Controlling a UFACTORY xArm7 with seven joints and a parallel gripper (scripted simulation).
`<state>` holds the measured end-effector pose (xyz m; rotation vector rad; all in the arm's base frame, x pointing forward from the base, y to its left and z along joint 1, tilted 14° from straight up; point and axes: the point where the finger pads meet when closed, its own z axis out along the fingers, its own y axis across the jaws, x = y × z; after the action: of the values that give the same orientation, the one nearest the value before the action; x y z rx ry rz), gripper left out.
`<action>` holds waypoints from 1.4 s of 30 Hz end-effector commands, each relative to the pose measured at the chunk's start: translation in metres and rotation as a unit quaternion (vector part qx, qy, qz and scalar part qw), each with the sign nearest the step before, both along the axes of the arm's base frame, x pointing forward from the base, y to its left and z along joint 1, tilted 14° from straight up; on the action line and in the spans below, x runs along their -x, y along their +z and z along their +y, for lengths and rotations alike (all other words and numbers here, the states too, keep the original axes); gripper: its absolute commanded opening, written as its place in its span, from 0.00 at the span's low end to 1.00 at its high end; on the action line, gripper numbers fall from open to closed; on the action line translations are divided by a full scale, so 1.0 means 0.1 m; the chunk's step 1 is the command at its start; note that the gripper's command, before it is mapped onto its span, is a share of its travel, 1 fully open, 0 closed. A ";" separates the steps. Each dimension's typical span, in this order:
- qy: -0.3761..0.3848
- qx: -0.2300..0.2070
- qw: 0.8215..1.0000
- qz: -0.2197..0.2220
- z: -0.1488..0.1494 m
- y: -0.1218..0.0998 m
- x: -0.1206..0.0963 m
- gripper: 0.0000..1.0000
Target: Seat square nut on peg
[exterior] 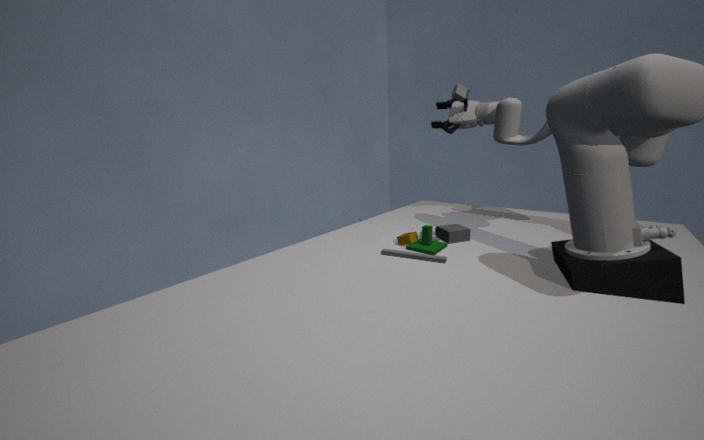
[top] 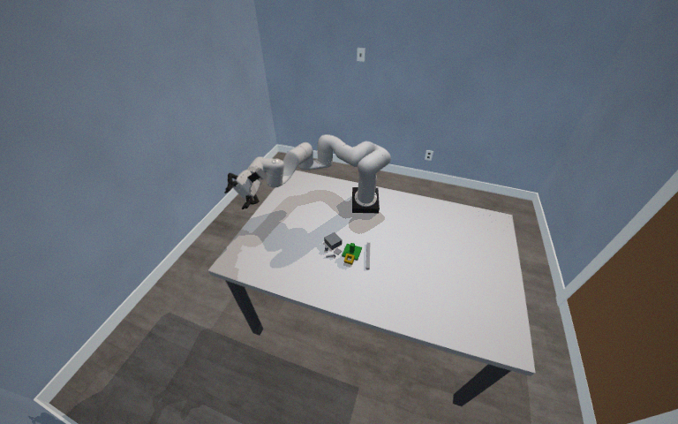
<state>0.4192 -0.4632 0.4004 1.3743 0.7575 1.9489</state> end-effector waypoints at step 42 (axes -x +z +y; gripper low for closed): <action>0.027 -0.011 0.999 0.019 0.37 0.82 0.28 0.60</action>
<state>0.4011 -0.4421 0.4523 1.4009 0.7818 1.9748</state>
